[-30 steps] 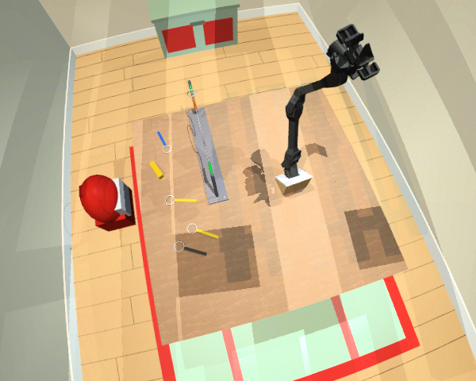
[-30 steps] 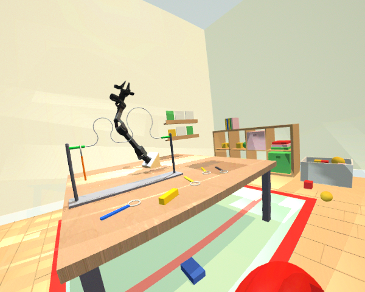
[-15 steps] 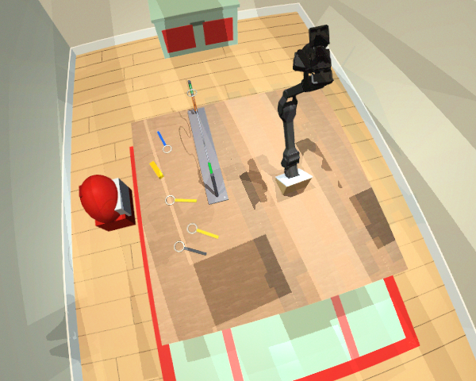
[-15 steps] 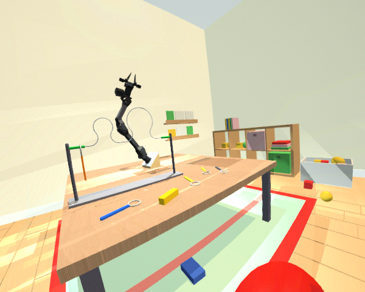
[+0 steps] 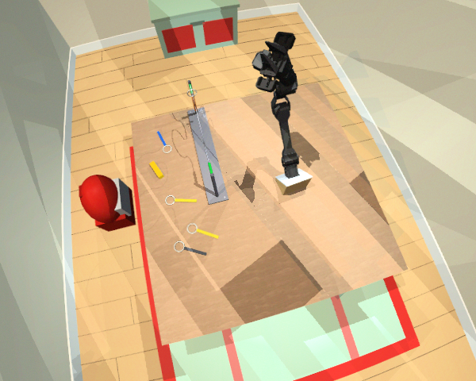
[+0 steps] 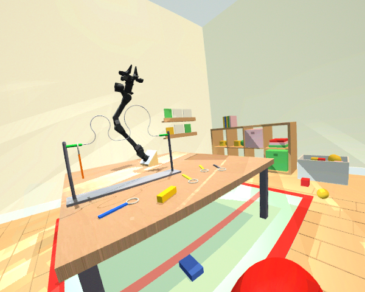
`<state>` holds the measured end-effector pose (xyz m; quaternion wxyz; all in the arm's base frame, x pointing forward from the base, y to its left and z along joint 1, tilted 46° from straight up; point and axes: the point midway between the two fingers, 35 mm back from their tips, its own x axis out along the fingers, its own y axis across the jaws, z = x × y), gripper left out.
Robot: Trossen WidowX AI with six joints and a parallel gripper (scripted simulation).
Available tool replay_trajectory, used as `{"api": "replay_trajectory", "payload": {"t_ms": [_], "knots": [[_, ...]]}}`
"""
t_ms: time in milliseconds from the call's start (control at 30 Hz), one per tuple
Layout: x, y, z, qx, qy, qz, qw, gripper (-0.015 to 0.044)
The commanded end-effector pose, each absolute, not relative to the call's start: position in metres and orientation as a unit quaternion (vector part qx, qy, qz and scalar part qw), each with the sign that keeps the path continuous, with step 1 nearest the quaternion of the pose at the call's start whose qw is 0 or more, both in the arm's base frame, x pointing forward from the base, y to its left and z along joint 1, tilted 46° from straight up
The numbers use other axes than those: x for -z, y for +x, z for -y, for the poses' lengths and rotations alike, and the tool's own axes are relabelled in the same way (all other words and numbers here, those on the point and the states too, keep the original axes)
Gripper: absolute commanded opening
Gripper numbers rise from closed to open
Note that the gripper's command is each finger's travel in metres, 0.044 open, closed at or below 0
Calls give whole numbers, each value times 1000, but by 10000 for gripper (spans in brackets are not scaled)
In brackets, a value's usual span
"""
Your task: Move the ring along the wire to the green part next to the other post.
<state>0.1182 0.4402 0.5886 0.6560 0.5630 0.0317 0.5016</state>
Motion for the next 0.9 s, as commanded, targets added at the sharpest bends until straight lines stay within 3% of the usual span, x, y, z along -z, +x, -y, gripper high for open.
{"api": "replay_trajectory", "payload": {"t_ms": [0,867], "knots": [[-593,154,-423,-490,528,13,693,160],[-612,319,-262,-344,255,237,872,160]]}}
